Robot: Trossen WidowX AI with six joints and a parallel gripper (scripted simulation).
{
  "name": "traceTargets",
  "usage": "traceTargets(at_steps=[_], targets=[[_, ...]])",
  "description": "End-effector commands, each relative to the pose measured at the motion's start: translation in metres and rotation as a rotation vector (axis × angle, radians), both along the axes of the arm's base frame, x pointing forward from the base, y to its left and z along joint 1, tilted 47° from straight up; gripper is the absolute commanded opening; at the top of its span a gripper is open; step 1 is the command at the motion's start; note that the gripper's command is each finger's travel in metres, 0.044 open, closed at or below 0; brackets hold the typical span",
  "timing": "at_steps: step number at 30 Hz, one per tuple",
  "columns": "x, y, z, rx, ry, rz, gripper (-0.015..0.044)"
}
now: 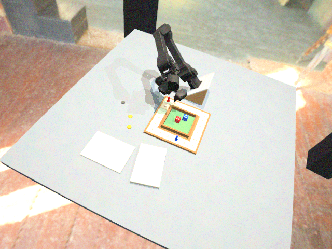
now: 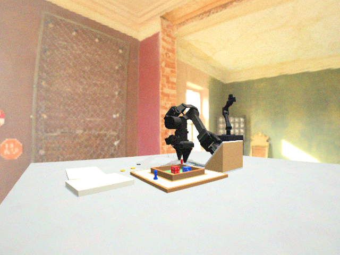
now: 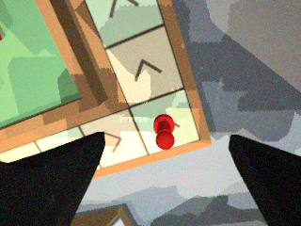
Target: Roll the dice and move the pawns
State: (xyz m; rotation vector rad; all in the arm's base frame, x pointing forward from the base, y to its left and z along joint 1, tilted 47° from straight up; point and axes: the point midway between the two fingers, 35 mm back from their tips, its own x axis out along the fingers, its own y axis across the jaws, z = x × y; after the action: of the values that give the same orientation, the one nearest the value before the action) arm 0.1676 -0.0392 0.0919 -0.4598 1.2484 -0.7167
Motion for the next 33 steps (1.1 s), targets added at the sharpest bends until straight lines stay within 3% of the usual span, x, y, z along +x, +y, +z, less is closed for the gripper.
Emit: traceTargets(at_steps=[1,6,15,28,33], targets=[[-0.003,0.020,0.019,0.001,-0.003,0.002,0.0440],[-0.005,0.024,0.024,-0.001,-0.004,0.002,0.0440],[0.069,0.075,0.023,0.006,0.134,0.103,0.0204],[0.194,0.157,-0.049,-0.082,0.410,0.413,0.0200],[0.205,0.165,-0.063,-0.093,0.442,0.448,0.0200]])
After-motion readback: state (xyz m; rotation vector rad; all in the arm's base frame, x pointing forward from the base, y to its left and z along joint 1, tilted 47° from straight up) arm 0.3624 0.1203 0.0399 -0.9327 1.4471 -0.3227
